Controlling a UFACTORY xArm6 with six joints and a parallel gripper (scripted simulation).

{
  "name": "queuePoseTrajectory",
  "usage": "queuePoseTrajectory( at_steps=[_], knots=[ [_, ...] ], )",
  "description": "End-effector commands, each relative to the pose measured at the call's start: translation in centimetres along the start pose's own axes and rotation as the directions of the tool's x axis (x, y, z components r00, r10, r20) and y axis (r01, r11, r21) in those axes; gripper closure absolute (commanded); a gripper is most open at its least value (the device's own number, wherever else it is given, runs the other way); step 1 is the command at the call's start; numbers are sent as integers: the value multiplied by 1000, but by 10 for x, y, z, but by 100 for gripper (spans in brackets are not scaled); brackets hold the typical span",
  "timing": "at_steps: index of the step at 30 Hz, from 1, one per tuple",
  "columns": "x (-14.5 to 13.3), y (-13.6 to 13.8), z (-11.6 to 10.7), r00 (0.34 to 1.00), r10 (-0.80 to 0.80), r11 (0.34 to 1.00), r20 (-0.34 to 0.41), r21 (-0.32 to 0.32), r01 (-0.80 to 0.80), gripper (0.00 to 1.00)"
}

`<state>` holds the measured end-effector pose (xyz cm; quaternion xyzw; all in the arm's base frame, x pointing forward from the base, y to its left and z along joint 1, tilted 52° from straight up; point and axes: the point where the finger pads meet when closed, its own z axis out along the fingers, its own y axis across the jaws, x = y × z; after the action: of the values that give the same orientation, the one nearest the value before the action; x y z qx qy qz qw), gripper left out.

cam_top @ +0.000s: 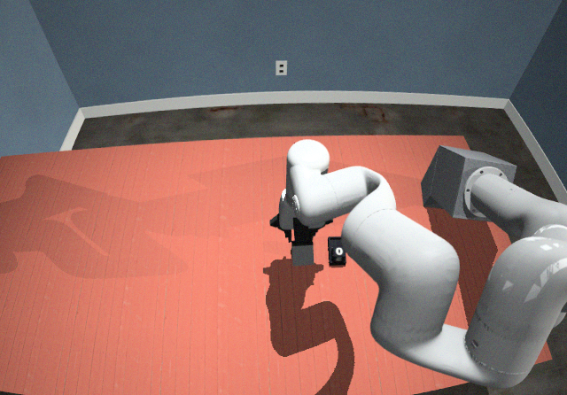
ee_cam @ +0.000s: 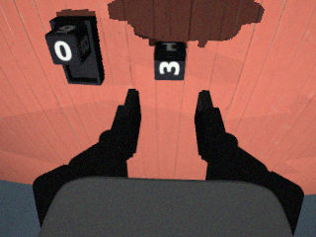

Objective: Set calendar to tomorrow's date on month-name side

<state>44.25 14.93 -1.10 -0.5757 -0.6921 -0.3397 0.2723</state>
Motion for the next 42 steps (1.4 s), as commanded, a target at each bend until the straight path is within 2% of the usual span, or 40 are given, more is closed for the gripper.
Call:
queuePoseTrajectory(
  at_steps=[1,42],
  knots=[
    [0,1,1,1000,-1,1000,1,-3,1,51],
    [0,1,47,1000,-1,1000,1,-3,1,51]
  ],
)
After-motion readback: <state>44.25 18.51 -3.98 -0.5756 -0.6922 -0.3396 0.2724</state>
